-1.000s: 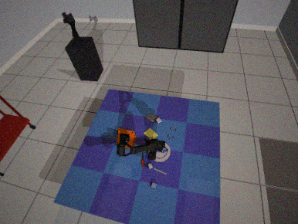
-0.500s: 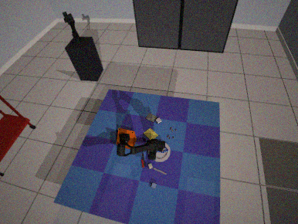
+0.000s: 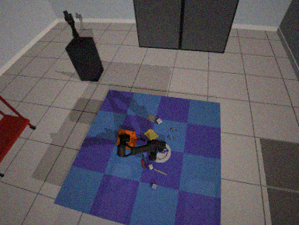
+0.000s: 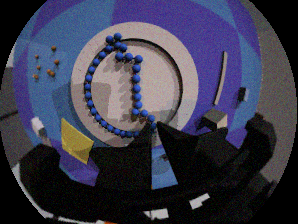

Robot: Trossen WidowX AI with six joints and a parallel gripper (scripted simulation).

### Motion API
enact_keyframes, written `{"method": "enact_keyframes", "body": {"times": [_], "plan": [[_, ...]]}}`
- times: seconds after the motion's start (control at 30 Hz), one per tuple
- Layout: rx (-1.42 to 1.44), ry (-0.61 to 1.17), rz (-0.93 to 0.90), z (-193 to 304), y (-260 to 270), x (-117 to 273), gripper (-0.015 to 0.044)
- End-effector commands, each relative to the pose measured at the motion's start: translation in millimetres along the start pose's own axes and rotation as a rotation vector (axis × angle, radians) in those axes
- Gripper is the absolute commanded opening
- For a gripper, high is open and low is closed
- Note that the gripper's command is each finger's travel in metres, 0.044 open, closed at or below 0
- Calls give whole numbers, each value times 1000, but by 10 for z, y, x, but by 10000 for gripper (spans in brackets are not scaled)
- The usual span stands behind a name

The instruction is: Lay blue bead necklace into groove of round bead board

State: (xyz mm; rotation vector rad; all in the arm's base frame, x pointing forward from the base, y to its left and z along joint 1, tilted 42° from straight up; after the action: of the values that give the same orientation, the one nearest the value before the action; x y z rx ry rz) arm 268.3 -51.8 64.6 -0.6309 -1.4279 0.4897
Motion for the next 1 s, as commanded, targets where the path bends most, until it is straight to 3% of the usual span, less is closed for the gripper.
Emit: {"method": "enact_keyframes", "body": {"times": [0.0, 0.97], "plan": [[-1, -1, 0, -2, -2, 3, 0], [7, 2, 5, 67, -85, 37, 0]]}}
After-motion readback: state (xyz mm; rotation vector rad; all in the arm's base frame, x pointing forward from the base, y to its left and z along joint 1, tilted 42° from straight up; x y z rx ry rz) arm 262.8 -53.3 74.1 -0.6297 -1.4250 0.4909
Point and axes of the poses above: the point midway between the two fingers, 35 mm back from their tips, its own x axis back along the fingers, its own y axis across the jaws, z = x × y, the point moved 9 cm from there along x, back along the fingers, and after that the axes turned 4 degrees about -x, right-handed, at the moved point
